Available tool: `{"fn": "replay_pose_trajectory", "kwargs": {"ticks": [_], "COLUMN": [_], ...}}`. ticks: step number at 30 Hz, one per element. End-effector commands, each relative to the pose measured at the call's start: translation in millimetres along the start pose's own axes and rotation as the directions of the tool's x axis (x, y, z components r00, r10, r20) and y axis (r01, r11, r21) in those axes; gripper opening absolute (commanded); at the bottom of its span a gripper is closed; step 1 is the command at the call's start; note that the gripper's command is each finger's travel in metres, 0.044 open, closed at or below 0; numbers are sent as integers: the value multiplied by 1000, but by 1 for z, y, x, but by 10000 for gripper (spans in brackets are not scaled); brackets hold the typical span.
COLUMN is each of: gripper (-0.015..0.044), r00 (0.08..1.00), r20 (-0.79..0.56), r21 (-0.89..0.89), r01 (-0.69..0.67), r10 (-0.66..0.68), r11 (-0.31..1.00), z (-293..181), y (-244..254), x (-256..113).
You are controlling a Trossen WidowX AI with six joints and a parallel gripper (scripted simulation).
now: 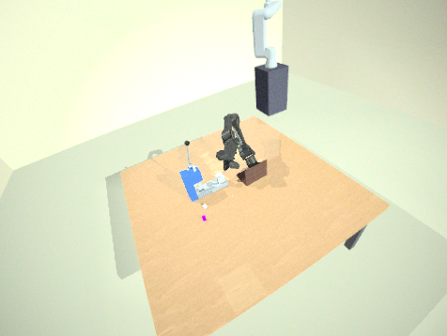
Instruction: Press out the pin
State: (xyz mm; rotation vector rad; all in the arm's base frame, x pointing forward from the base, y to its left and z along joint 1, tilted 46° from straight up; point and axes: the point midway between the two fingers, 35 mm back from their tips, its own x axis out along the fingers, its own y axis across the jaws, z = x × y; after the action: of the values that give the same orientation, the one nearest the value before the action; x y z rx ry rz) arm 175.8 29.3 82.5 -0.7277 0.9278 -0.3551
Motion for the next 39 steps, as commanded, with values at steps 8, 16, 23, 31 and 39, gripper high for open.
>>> {"fn": "replay_pose_trajectory", "kwargs": {"ticks": [8, 16, 23, 31, 39], "gripper": [30, 30, 30, 30, 30], "r00": [1000, 1000, 1000, 1000, 1000], "r20": [5, 5, 5, 6, 30], "r21": [-10, -10, -9, -9, -9], "r01": [4, 4, 4, 5, 5], "r10": [-4, -4, -4, -5, -5], "r11": [1000, 1000, 1000, 1000, 1000], "z": [-13, -23, -20, -10, -1], "y": [1, 0, 0, 0, 0], "x": [22, 40, 45, 52, 58]}}
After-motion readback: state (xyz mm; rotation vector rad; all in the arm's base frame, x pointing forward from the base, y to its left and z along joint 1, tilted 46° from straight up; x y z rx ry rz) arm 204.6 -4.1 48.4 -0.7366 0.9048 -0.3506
